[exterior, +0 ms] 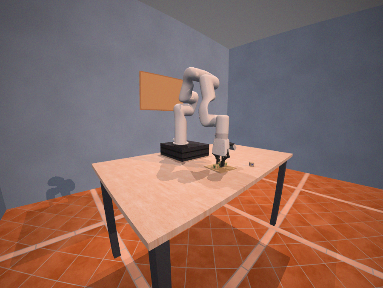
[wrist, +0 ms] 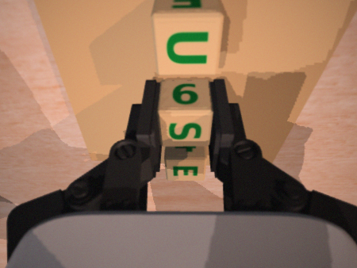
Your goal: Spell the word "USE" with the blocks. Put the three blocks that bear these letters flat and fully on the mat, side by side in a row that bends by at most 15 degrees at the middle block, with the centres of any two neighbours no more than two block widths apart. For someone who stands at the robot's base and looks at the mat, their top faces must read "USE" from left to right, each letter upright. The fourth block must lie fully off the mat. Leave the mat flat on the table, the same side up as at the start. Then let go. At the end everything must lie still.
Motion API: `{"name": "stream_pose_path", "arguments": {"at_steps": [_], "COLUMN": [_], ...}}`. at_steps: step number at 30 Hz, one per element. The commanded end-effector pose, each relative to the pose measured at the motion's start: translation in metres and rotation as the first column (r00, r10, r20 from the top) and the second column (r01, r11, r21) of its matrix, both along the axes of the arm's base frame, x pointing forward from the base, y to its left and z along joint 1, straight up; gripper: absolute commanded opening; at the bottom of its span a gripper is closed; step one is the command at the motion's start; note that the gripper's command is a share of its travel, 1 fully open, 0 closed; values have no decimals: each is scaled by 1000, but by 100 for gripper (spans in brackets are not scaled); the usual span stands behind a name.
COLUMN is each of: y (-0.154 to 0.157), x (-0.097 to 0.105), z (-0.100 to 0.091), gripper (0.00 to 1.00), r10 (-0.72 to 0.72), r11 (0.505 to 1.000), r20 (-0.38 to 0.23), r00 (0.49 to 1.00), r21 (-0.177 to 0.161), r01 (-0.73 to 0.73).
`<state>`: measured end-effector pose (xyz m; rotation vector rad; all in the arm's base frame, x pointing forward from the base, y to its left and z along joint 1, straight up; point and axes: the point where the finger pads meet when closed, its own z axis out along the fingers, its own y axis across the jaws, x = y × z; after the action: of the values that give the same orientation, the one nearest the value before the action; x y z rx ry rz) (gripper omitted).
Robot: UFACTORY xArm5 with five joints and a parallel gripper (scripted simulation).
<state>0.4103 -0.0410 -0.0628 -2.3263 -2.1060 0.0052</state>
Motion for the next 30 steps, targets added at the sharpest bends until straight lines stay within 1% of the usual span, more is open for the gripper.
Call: {"name": "stream_pose_path", "arguments": {"at_steps": [1,30], "y": [0,0], "x": [1,1], "z": [1,-4], "gripper": [21,21], "r10": [0,0], "r11": [1000,1000], "r20": [3,3], "r00": [1000,1000], "r21": [0,0], "r01": [0,0]}}
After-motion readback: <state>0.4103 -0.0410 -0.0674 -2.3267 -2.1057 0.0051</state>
